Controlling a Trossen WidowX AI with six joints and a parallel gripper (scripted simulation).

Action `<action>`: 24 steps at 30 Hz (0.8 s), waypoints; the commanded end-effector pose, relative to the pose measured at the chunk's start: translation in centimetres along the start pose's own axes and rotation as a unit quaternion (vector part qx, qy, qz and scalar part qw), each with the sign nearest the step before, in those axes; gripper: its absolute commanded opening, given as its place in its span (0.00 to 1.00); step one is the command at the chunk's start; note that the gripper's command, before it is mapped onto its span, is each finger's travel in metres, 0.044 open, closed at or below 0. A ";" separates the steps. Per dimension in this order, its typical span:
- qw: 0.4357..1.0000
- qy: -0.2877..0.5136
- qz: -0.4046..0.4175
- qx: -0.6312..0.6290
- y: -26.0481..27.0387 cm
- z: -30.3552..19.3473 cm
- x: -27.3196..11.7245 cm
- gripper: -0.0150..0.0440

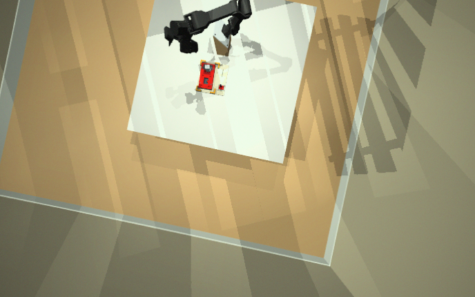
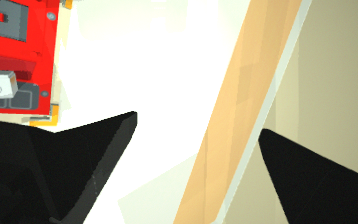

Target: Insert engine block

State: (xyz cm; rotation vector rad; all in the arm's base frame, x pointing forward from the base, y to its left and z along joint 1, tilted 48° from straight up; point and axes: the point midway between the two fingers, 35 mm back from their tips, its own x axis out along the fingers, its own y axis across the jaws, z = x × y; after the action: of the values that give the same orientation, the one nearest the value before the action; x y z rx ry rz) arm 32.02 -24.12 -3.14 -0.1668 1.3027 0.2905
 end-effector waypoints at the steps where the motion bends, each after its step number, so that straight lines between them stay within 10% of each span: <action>1: 0.997 0.009 0.077 -0.005 3.8 -0.2 1.8 1.00; 24: 0.927 0.049 0.370 0.028 19.0 -1.0 2.1 1.00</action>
State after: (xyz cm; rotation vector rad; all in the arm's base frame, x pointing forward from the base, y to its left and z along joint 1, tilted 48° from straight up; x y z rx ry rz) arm 26.34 -6.73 -4.72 0.3499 1.4269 0.8721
